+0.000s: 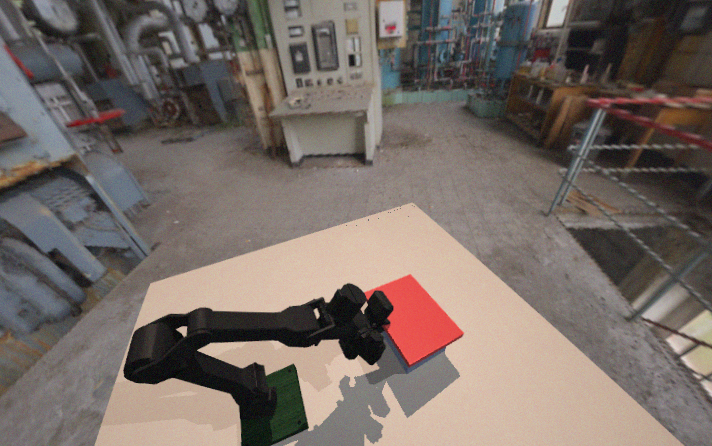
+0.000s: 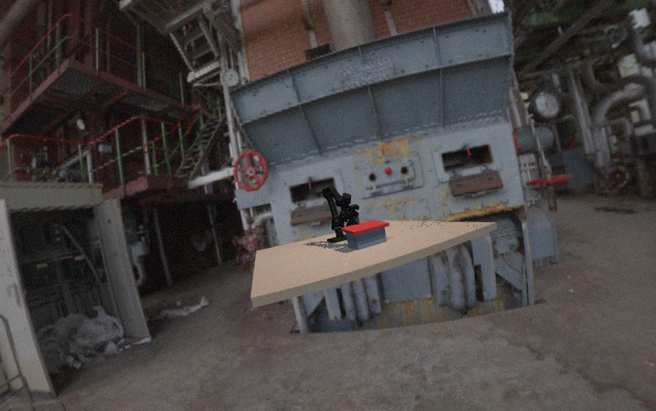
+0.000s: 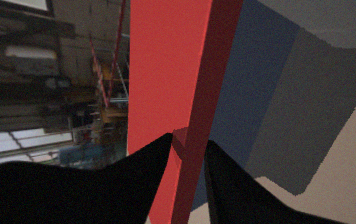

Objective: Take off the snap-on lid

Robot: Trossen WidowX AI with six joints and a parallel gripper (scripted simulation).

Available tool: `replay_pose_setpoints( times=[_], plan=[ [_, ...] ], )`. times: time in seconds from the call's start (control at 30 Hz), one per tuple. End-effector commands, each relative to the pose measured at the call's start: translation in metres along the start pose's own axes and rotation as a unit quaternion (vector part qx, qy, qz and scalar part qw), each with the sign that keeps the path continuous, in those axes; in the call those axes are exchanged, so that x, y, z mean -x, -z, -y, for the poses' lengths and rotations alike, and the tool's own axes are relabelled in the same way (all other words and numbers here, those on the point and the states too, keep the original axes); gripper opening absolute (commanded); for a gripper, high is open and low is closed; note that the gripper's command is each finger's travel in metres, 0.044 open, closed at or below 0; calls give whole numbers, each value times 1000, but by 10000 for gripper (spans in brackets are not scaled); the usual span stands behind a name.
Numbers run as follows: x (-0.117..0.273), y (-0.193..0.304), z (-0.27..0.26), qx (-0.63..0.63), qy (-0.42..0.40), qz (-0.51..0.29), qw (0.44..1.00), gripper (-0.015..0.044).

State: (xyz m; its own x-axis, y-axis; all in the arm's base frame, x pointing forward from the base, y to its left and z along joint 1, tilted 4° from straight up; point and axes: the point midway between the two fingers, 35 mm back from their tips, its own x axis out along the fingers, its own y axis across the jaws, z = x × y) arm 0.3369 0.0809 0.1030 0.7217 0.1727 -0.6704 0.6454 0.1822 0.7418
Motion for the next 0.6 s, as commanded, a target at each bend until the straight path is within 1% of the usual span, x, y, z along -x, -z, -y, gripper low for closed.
replay_pose_setpoints(
  times=[0.0,0.57],
  plan=[
    [0,0,-1,0,0,0,1000,0],
    [-1,0,-2,0,0,0,1000,0]
  ],
)
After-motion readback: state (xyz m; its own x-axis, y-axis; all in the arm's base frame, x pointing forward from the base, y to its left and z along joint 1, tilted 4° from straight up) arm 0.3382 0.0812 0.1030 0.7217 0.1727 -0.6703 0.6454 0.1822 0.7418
